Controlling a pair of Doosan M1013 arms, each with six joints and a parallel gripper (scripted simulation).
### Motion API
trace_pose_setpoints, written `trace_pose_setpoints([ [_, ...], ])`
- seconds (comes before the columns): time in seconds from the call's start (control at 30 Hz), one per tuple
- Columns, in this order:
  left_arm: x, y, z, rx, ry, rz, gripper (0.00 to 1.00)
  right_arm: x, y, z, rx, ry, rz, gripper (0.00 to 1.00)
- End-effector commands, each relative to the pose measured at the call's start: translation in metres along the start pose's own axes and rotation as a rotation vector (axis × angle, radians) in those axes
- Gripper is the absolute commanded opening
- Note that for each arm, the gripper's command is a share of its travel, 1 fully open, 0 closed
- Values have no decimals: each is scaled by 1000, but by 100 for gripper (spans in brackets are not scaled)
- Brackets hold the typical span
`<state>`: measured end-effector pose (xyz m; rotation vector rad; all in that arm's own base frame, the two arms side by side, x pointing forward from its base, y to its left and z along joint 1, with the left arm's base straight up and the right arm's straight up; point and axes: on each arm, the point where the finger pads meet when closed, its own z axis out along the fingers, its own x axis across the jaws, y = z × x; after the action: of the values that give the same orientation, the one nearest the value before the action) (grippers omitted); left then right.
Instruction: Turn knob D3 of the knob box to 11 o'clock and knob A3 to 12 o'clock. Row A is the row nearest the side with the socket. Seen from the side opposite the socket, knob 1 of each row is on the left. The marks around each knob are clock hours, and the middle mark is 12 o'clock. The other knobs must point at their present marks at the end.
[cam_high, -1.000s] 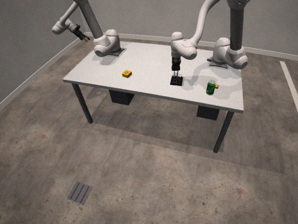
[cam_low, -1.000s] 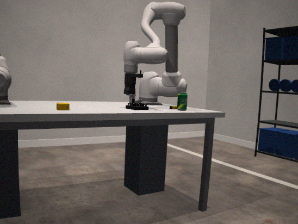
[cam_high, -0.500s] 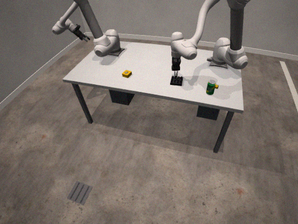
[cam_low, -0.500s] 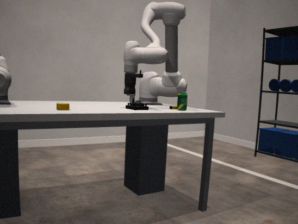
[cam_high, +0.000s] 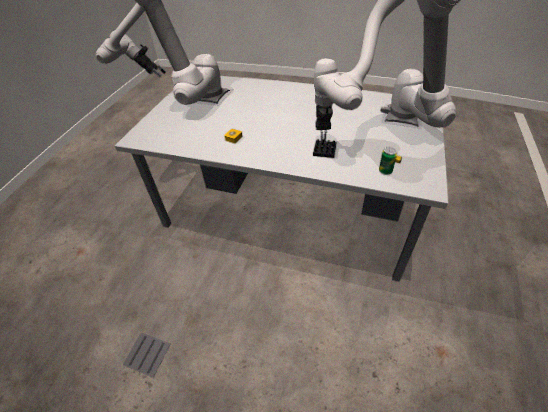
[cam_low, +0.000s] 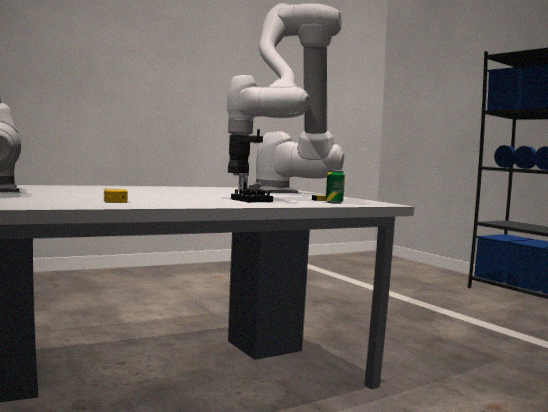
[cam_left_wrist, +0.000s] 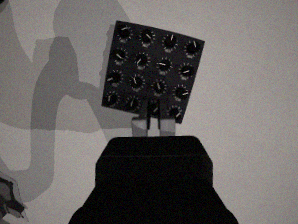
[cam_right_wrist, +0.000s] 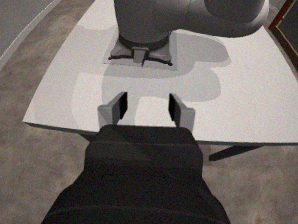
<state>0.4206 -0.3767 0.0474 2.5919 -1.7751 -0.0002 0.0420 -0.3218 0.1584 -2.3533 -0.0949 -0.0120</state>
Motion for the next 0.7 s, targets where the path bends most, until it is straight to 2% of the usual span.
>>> trace_pose_setpoints([
  [0.0,0,0,-1,1,1,-3,30,0,0,0,-1,0,0,100],
  [0.43,0,0,-1,1,1,-78,30,0,0,0,-1,0,0,100],
  [0.67,0,0,-1,1,1,-195,30,0,0,0,-1,0,0,100],
])
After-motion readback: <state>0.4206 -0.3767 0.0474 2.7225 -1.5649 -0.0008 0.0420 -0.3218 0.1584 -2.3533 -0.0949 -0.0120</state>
